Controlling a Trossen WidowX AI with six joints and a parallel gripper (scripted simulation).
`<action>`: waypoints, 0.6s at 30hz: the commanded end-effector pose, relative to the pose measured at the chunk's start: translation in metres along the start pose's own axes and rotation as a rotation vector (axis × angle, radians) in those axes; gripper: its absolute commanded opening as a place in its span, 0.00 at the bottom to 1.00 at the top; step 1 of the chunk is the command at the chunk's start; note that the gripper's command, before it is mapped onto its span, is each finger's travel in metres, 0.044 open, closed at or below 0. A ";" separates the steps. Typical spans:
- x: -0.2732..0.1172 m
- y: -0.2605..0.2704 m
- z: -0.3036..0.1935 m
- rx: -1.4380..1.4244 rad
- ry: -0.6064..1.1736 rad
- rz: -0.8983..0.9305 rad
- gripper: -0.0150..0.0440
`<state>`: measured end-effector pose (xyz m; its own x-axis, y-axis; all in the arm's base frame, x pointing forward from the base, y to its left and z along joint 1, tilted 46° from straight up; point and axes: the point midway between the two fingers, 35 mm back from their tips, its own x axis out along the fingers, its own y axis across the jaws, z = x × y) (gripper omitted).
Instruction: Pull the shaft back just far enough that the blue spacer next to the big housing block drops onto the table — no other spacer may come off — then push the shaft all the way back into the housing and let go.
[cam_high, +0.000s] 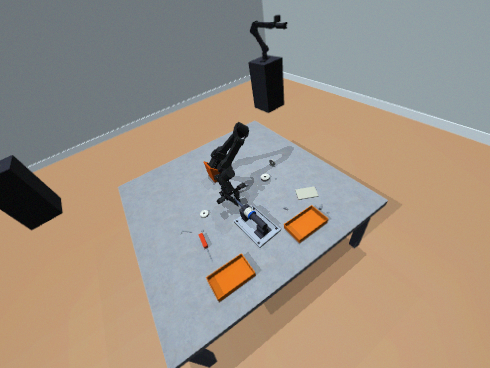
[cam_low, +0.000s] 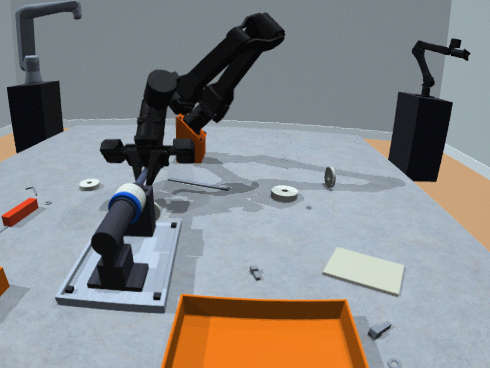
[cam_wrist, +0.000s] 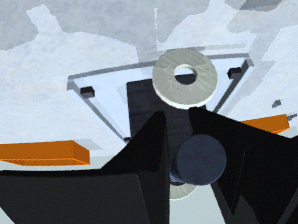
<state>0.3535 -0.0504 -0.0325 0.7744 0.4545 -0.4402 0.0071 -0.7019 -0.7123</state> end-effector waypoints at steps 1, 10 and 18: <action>-0.001 0.000 0.001 -0.002 -0.001 -0.001 0.25; -0.001 0.000 0.002 -0.002 -0.001 -0.001 0.25; -0.002 0.000 0.002 -0.002 -0.001 -0.001 0.25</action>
<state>0.3521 -0.0503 -0.0326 0.7744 0.4544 -0.4401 0.0072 -0.7020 -0.7122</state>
